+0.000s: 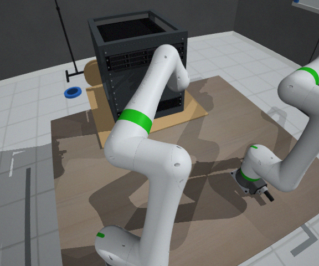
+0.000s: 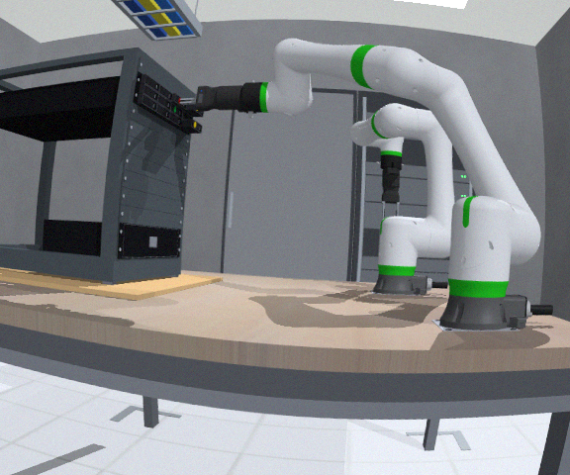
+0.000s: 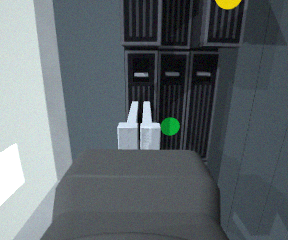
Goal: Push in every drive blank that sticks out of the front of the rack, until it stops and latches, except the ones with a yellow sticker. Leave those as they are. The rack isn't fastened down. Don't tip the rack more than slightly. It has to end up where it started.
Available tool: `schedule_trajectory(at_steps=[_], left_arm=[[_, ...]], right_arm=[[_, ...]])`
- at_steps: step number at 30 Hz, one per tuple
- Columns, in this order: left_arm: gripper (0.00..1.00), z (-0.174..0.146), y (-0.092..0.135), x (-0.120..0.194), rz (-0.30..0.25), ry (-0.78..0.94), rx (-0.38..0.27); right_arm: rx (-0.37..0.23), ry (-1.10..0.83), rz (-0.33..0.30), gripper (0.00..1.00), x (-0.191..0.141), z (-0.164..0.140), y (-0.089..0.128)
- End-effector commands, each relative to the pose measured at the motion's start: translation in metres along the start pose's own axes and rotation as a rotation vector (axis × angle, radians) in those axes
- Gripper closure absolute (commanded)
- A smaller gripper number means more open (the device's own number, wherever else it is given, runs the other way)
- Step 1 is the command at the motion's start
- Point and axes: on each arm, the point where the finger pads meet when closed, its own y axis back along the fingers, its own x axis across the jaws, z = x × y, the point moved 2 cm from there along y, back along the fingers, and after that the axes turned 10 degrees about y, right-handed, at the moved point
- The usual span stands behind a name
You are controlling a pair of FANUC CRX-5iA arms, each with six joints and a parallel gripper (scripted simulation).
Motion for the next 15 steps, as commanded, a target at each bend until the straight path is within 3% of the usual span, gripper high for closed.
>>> schedule_trajectory(at_steps=[1, 15], left_arm=[[1.00, 0.0000, 0.0004, -0.0024, -0.002, 0.002, 0.001], [1.00, 0.0000, -0.0026, -0.0024, -0.002, 0.002, 0.001]], right_arm=[[-0.002, 0.000, -0.001, 0.00, -0.0002, 0.0002, 0.0008], [-0.002, 0.000, -0.001, 0.00, -0.0002, 0.0002, 0.0008]])
